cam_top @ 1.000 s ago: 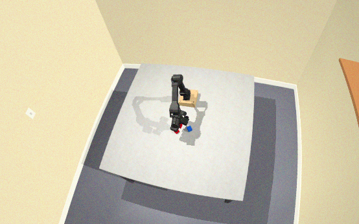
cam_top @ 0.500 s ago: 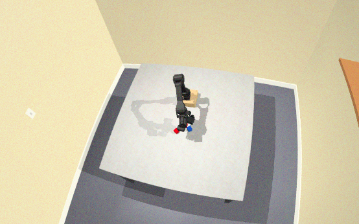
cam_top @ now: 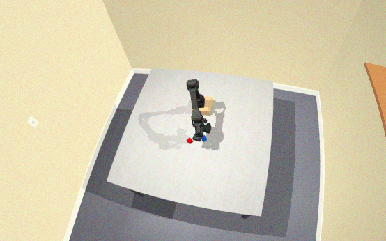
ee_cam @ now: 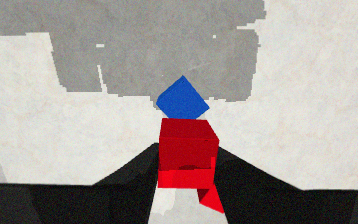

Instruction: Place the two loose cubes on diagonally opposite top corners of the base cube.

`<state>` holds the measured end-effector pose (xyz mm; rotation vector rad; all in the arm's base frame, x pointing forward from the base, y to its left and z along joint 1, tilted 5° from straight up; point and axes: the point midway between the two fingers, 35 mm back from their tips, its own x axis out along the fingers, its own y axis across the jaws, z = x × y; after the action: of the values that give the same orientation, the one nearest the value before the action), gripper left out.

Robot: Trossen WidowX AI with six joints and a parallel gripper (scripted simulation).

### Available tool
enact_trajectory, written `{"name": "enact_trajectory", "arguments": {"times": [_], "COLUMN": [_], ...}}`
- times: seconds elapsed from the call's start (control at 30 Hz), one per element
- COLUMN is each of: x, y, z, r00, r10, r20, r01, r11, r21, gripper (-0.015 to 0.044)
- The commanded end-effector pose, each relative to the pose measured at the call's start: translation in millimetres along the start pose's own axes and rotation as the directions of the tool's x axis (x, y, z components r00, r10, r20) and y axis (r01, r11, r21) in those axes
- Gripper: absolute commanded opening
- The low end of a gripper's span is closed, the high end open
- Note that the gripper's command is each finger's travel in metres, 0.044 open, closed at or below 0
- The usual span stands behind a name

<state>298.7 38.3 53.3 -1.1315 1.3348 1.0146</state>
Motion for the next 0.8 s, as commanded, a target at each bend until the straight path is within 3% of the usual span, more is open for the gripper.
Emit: {"name": "enact_trajectory", "arguments": {"times": [0.0, 0.37, 0.77], "x": [2, 26, 28], "y": [0, 0, 0], "z": [0, 0, 0], "r00": [1.0, 1.0, 1.0], "r10": [-0.002, -0.002, -0.002], "r20": [0.0, 0.0, -0.001], "r01": [0.002, 0.002, 0.002], "r11": [1.0, 1.0, 1.0], "r21": [0.004, 0.004, 0.004], "gripper": [0.0105, 0.0105, 0.0105]}}
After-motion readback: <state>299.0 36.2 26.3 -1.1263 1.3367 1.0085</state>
